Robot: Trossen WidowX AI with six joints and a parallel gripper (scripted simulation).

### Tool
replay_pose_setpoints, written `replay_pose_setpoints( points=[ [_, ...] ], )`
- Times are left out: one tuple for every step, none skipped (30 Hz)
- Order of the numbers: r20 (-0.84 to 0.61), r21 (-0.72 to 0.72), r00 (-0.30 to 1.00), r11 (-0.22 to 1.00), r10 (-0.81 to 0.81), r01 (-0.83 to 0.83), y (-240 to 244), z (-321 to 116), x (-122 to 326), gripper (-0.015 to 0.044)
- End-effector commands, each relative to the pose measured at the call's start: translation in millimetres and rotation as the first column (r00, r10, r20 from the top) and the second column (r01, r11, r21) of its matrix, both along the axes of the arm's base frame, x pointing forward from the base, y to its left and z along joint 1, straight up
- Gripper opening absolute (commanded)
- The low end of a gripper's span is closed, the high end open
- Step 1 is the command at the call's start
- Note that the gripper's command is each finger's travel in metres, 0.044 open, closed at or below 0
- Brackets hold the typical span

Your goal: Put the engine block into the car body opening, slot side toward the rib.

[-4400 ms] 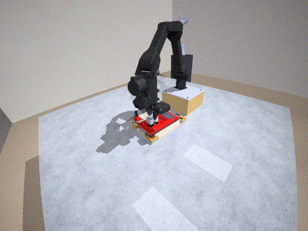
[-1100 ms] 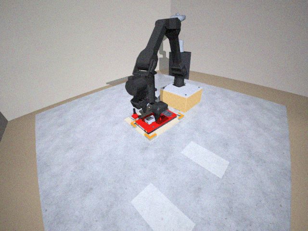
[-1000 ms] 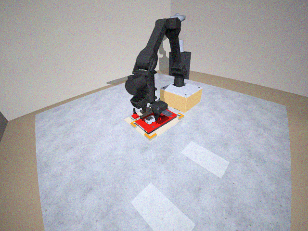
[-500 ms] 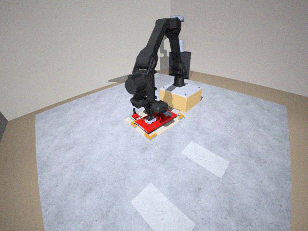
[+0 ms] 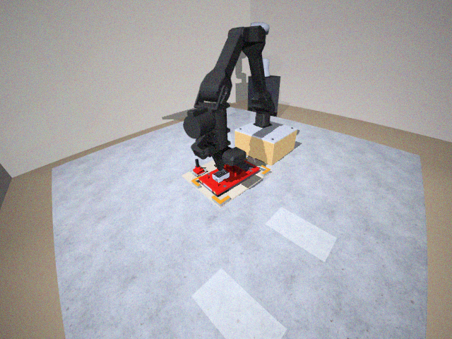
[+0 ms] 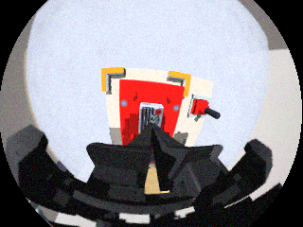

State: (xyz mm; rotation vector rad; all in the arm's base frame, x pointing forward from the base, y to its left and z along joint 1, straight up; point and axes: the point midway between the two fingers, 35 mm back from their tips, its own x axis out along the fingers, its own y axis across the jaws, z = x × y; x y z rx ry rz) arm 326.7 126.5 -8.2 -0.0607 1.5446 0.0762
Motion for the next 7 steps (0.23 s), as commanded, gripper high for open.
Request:
replay_pose_setpoints(
  points=[
    [-0.001, 0.002, 1.0, 1.0, 0.003, -0.003, 0.2, 0.5, -0.3, 0.0],
    [-0.001, 0.002, 1.0, 1.0, 0.003, -0.003, 0.2, 0.5, -0.3, 0.0],
    [-0.001, 0.002, 1.0, 1.0, 0.003, -0.003, 0.2, 0.5, -0.3, 0.0],
    [-0.001, 0.002, 1.0, 1.0, 0.003, -0.003, 0.2, 0.5, -0.3, 0.0026],
    [-0.001, 0.002, 1.0, 1.0, 0.003, -0.003, 0.2, 0.5, -0.3, 0.0053],
    [-0.001, 0.002, 1.0, 1.0, 0.003, -0.003, 0.2, 0.5, -0.3, 0.0079],
    [-0.001, 0.002, 1.0, 1.0, 0.003, -0.003, 0.2, 0.5, -0.3, 0.0105]
  ],
)
